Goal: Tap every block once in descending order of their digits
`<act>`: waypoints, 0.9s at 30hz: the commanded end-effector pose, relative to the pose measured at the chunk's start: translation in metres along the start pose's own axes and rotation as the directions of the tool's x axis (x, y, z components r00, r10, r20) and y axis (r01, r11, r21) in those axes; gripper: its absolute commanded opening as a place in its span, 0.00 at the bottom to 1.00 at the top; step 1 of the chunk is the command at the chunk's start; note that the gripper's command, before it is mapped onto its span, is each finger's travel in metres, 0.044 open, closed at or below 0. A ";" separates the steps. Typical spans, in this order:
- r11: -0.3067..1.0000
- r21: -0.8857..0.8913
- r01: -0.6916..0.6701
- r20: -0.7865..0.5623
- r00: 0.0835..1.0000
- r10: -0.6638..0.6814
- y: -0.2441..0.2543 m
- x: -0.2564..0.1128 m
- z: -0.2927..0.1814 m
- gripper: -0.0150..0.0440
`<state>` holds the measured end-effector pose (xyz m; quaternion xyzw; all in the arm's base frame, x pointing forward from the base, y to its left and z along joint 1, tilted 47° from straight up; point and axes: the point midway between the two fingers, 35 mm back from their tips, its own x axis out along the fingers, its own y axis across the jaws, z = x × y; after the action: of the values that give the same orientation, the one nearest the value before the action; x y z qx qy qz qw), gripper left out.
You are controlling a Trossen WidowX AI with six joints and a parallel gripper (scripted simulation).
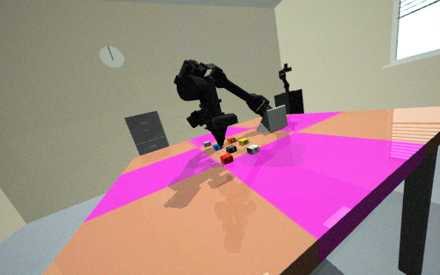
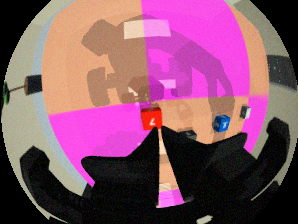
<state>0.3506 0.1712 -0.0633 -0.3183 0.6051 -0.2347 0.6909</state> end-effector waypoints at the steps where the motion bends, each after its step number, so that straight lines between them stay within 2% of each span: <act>1: 1.000 0.007 -0.010 0.008 1.000 0.010 0.002 -0.046 0.001 0.29; 3: 1.000 0.007 -0.010 0.008 1.000 0.010 0.001 -0.064 -0.001 0.29; 9: 1.000 0.006 -0.011 0.007 1.000 0.011 -0.009 -0.068 -0.001 0.29; 18: 1.000 -0.013 -0.021 0.000 1.000 0.021 -0.135 -0.082 -0.019 0.29; 27: 1.000 -0.015 -0.013 -0.002 1.000 0.013 -0.243 -0.074 -0.079 0.29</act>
<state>0.2986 0.0768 0.1383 -0.3143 0.6101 -0.2236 0.6922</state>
